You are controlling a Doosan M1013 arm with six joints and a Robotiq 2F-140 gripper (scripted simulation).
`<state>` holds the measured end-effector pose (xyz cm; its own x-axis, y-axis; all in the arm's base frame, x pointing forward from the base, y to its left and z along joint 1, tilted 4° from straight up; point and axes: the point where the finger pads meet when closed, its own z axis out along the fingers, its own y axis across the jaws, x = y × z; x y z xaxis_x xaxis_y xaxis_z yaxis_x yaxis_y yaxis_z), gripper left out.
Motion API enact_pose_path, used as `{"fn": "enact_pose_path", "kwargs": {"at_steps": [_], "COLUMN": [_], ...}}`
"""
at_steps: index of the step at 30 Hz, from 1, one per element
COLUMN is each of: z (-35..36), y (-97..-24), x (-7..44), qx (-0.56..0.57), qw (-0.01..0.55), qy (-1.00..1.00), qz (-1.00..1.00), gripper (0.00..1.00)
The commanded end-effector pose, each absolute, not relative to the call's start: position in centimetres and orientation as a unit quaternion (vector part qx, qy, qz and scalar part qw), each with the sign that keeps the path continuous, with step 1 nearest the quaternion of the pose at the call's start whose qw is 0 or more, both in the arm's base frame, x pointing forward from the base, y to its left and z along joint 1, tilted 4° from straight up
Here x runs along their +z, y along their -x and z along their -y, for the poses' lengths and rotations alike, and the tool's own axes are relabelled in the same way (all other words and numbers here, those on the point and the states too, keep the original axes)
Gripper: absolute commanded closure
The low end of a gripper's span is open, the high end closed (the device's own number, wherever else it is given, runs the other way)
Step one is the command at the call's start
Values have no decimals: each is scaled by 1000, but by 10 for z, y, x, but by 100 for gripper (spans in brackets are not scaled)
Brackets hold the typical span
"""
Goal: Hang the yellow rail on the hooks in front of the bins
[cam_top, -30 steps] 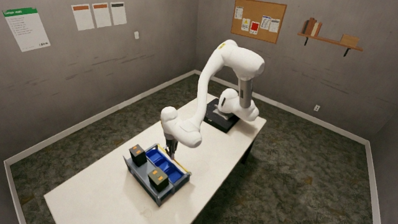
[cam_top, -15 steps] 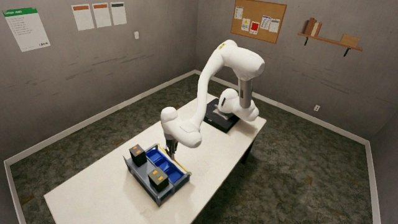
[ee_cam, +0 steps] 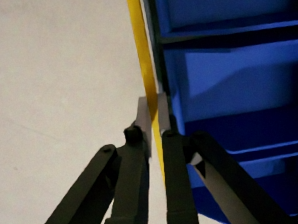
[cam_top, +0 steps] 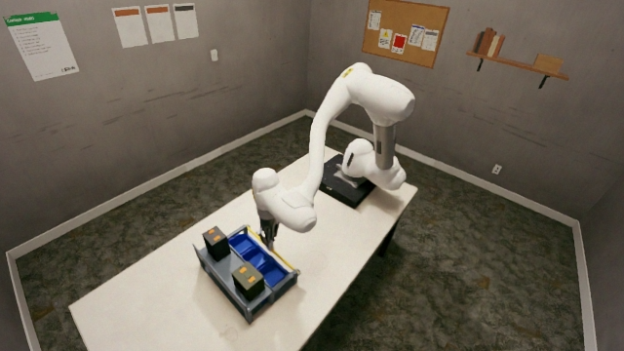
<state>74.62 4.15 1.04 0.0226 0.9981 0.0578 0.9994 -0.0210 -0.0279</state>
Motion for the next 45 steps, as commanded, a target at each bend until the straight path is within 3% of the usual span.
{"fn": "enact_pose_path", "kwargs": {"at_steps": [1, 9, 10, 45], "z": [-42, -42, -42, -42], "y": [-746, -746, -746, -746], "x": [10, 10, 11, 11], "qx": [-11, -11, -11, -11], "qw": [30, 30, 30, 30], "qy": [714, 714, 714, 714], "qz": [699, 699, 699, 699], "gripper": [90, 90, 63, 63]}}
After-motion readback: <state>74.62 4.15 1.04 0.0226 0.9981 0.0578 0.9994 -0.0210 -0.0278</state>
